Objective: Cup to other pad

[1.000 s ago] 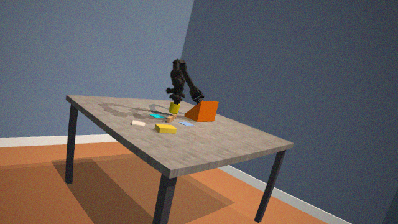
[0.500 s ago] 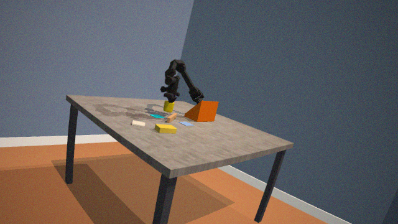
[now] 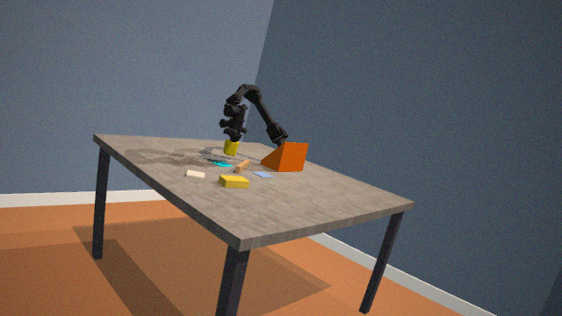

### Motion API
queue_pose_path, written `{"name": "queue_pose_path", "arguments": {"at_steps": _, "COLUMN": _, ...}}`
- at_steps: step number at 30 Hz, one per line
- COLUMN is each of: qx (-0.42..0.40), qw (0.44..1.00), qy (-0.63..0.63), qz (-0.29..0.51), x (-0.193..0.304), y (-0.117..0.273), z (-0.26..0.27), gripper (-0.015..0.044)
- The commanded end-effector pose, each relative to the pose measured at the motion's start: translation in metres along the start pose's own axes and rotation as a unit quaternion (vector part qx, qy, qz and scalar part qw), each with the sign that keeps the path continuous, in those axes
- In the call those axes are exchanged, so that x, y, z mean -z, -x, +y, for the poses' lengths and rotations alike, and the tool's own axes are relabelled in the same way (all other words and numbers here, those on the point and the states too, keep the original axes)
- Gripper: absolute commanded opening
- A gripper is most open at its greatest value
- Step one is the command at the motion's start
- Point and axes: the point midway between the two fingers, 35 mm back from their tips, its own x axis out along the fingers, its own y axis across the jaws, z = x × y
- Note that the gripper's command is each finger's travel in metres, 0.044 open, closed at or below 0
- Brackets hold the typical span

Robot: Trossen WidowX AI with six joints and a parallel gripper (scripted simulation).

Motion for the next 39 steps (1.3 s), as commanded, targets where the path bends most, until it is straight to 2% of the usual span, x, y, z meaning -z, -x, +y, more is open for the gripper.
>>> {"name": "queue_pose_path", "arguments": {"at_steps": 1, "qx": -0.003, "qw": 1.0, "qy": -0.001, "qz": -0.003, "x": -0.01, "y": 0.004, "z": 0.001, "gripper": 0.0}}
{"name": "queue_pose_path", "arguments": {"at_steps": 12, "qx": -0.003, "qw": 1.0, "qy": -0.001, "qz": -0.004, "x": -0.026, "y": 0.004, "z": 0.002, "gripper": 0.0}}
{"name": "queue_pose_path", "arguments": {"at_steps": 39, "qx": -0.003, "qw": 1.0, "qy": -0.001, "qz": -0.004, "x": -0.028, "y": -0.038, "z": 0.002, "gripper": 0.0}}
